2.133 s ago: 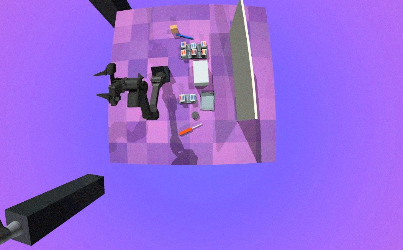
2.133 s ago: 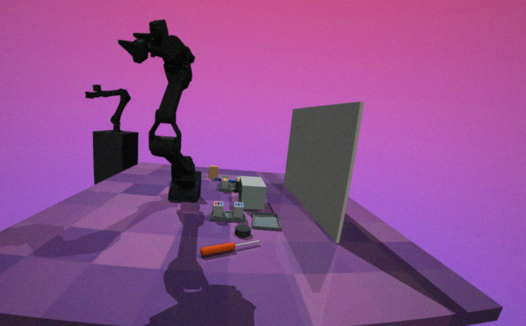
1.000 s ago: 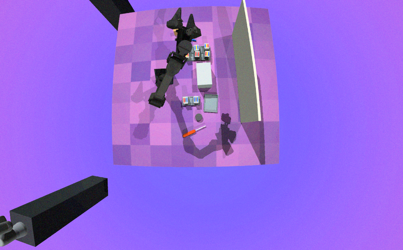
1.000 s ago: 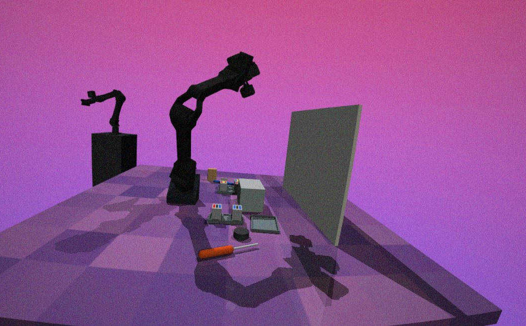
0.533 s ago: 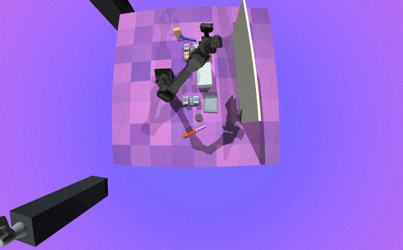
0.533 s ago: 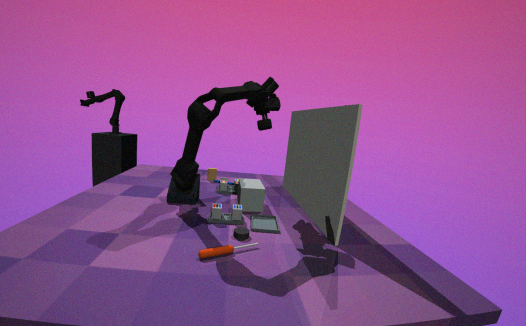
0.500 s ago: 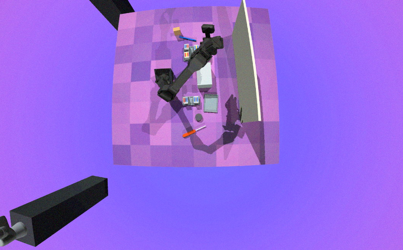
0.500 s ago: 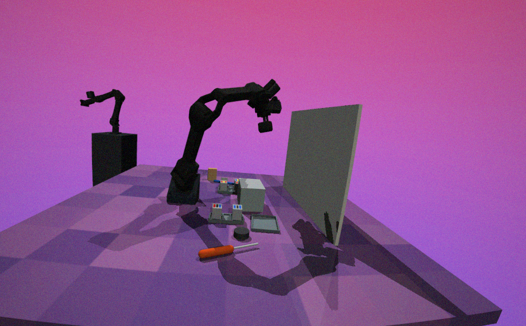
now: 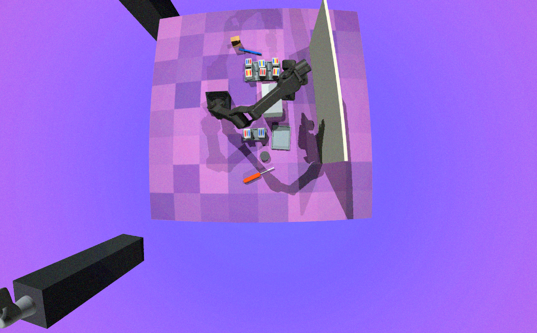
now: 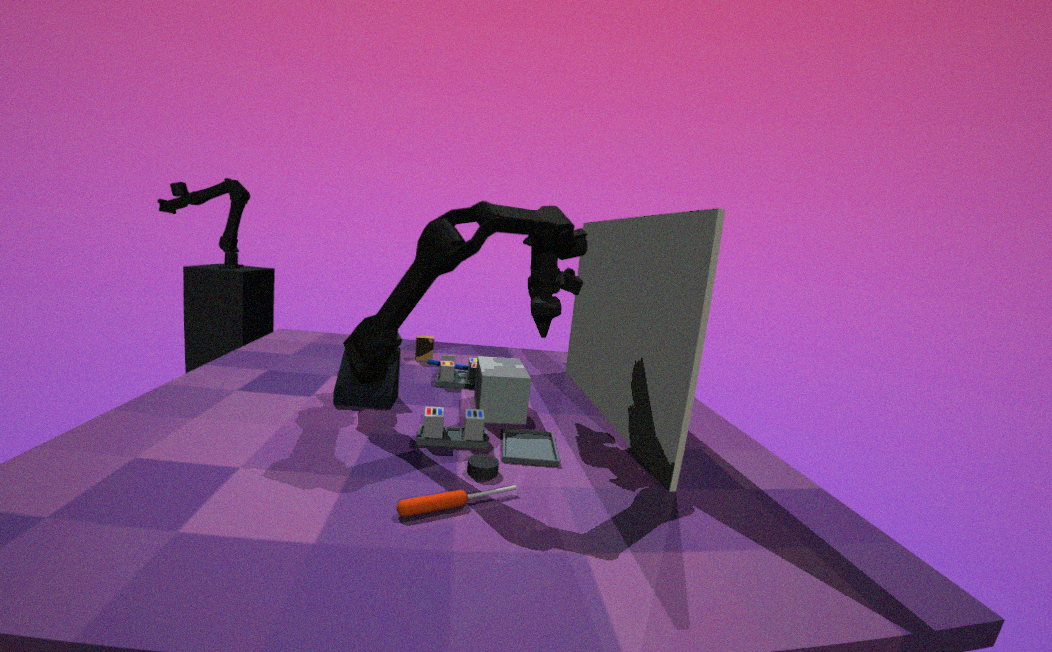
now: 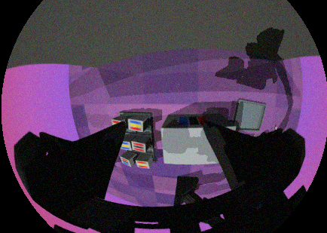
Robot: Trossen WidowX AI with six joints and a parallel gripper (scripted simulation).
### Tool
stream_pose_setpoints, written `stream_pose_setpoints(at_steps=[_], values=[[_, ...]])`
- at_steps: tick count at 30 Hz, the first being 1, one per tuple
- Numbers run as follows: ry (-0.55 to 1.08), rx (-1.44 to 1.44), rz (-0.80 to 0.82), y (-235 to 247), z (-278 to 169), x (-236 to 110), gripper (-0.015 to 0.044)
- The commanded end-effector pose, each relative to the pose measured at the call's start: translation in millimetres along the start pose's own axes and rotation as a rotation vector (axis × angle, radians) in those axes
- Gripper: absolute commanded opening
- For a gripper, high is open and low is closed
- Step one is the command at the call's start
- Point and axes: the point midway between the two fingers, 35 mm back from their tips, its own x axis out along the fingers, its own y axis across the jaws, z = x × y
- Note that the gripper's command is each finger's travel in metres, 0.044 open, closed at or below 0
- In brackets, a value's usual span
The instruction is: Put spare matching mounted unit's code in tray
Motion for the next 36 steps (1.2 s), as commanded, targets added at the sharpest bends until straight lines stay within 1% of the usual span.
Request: stream_pose_setpoints(at_steps=[1, 24, 29, 36], values=[[0.116, -0.107, -0.259, -52, 1, 28, 0.0440], [0.115, -0.097, -0.259, -54, 0, 27, 0.0440], [0.077, 0.170, -0.261, -103, -22, 1, 0.0440], [0.016, 0.606, -0.259, -171, -77, -25, 0.0440]])
